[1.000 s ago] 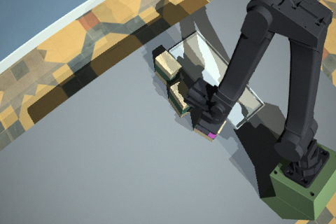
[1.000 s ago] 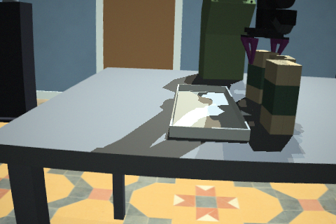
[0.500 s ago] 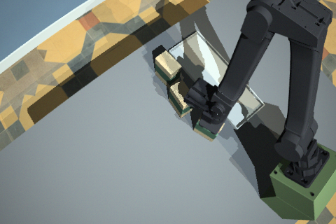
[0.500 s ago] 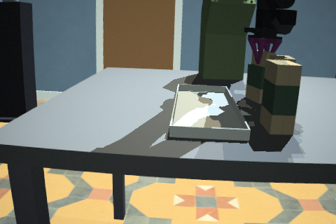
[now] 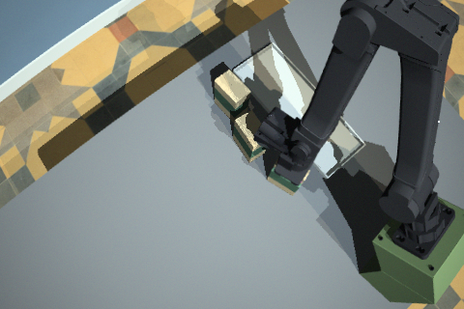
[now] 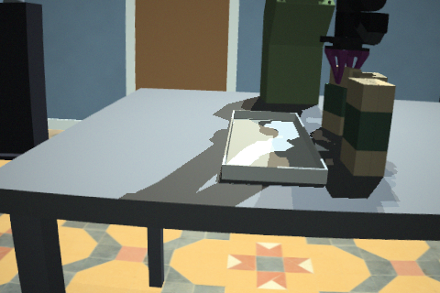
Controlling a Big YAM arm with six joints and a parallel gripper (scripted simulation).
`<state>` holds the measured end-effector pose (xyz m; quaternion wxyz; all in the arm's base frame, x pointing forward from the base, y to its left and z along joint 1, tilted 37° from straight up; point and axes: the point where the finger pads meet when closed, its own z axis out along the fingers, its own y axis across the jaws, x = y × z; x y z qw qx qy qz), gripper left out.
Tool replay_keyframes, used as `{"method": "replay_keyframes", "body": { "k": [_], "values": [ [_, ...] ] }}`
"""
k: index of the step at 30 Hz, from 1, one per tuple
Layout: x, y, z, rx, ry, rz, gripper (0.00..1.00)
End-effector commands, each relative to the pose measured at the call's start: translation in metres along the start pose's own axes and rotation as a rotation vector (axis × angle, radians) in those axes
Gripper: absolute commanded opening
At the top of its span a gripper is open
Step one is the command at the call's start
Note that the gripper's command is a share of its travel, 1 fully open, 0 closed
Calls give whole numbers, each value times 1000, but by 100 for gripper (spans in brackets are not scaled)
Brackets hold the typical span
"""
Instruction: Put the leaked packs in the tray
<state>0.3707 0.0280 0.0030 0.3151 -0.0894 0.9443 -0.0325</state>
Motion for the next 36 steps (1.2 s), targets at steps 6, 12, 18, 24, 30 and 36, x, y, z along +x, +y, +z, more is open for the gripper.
{"method": "replay_keyframes", "body": {
  "k": [6, 12, 18, 24, 30, 36],
  "values": [
    [-4, -6, 0, 10, -10, 3, 24],
    [-4, -6, 0, 10, -10, 3, 24],
    [-4, -6, 0, 10, -10, 3, 24],
    [-4, -6, 0, 10, -10, 3, 24],
    [-3, -7, -5, 10, -9, 4, 24],
    [0, -6, -12, 10, -3, 9, 24]
  ]
}}
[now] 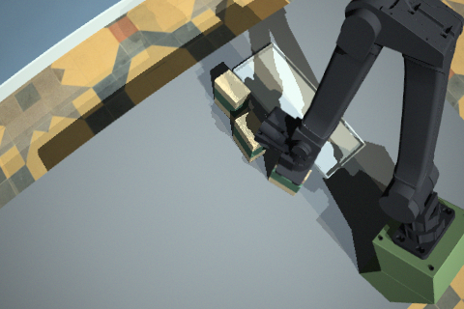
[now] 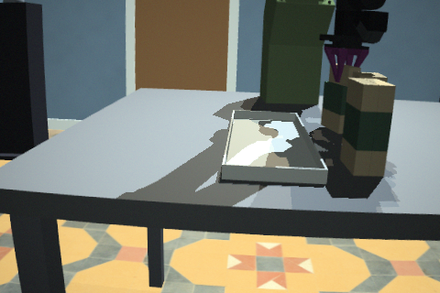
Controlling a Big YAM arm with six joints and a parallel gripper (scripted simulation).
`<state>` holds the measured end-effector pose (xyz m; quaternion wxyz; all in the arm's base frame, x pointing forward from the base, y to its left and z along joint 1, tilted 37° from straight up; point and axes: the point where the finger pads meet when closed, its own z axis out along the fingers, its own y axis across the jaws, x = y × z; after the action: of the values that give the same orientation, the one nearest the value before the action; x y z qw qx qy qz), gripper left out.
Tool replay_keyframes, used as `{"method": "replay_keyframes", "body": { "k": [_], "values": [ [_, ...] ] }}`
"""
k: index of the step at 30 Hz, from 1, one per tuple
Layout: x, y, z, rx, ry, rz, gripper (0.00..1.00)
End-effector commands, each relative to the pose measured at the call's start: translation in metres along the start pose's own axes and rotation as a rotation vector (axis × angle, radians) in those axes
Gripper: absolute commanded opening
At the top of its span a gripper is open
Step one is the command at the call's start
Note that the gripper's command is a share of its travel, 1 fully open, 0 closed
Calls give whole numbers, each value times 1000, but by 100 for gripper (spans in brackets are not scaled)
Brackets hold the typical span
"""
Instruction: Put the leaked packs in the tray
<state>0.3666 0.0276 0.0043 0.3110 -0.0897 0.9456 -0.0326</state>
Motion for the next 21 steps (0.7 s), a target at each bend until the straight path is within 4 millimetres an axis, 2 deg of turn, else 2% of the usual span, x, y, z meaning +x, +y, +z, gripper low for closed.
{"method": "replay_keyframes", "body": {
  "k": [1, 12, 21],
  "values": [
    [-2, -5, -11, 10, -11, 10, 24],
    [-5, 1, -48, 0, -19, 5, 24],
    [-6, 1, -56, -1, -20, 5, 24]
  ]
}}
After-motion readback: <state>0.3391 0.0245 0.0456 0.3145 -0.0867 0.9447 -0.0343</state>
